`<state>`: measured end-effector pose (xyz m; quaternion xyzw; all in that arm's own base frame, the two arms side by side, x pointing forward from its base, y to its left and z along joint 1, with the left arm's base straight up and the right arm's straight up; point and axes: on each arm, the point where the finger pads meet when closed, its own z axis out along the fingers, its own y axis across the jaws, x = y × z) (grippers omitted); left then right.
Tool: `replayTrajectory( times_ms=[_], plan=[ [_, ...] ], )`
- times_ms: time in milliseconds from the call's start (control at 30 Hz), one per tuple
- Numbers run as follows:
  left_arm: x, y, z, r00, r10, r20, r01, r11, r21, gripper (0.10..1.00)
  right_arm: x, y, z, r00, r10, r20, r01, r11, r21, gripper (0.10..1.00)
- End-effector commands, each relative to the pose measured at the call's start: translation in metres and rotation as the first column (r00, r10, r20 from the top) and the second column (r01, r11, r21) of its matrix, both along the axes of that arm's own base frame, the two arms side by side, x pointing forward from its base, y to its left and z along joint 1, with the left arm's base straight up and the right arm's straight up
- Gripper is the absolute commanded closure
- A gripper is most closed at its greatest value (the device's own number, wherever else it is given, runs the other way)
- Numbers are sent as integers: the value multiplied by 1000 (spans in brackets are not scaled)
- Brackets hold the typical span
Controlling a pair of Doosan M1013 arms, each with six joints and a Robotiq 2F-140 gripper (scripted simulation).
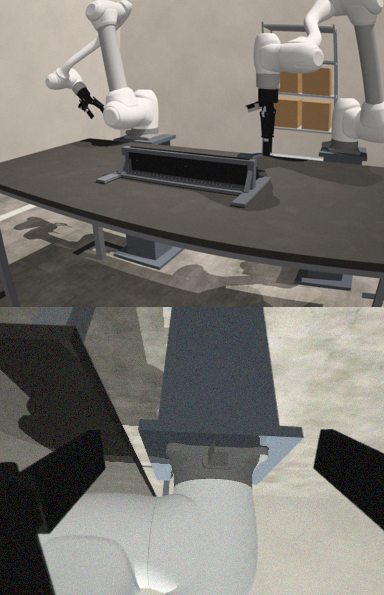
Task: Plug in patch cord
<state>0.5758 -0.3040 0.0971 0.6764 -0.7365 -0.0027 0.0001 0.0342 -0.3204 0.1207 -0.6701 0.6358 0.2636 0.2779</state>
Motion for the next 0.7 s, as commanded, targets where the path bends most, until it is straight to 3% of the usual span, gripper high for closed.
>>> replayTrajectory(
  times_ms=[0, 367, 667],
  plan=[
    [2, -2, 1, 1000, -15, -2, 15, 1000, 3, 999, 0, 0, 0, 1000, 0, 0, 0, 1000, -1, 98],
    [10, -13, 3, 994, -106, -23, 106, 994, 21, 999, 0, 0, 0, 1000, 0, 0, 0, 1000, -1, 98],
    [26, -31, 7, 963, -262, -63, 265, 963, 50, 999, 0, 0, 0, 1000, 0, 0, 0, 1000, -1, 98]
  ],
)
